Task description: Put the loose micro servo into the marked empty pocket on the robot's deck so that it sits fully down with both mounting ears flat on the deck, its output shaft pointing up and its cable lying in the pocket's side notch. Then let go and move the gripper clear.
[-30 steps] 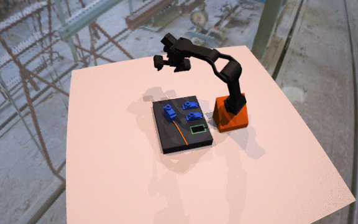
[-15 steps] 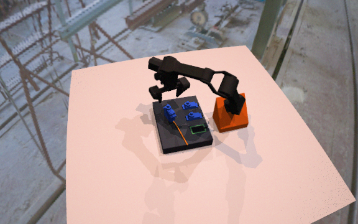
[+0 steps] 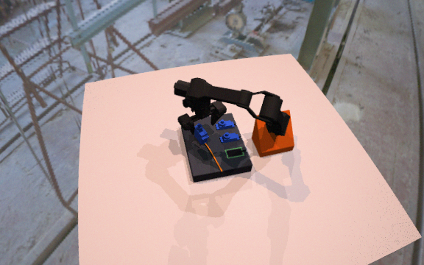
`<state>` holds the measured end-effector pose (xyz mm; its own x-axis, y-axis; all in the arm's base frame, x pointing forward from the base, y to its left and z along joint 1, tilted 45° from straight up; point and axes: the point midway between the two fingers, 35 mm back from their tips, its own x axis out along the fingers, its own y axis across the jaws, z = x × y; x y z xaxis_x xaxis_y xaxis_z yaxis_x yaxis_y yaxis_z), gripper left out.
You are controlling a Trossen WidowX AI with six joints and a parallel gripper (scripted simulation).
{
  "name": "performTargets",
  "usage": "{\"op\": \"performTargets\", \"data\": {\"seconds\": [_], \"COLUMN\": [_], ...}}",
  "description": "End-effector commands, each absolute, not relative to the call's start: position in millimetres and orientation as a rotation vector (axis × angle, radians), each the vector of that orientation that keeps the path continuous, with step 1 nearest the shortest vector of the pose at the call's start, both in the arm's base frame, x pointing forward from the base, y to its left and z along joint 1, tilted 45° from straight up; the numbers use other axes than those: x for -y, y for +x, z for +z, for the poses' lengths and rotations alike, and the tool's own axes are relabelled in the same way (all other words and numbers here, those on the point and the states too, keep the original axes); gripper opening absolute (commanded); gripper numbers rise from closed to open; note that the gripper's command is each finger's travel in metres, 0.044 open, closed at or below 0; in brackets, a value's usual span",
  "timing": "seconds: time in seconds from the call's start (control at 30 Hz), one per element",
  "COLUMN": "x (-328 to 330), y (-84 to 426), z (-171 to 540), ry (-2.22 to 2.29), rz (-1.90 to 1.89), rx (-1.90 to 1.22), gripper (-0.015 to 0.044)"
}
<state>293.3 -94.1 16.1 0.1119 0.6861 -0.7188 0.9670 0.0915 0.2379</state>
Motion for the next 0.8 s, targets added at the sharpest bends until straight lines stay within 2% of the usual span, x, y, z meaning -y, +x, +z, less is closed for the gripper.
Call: {"op": "performTargets", "data": {"seconds": [0.0, 0.57, 0.77], "x": [87, 73, 73], "y": [294, 296, 296], "z": [11, -3, -3], "ry": [1.664, 1.665, 1.665], "rz": [-0.484, -0.483, -0.483], "rx": [-1.643, -1.643, -1.643], "gripper": [0.044, 0.044, 0.0282]}}
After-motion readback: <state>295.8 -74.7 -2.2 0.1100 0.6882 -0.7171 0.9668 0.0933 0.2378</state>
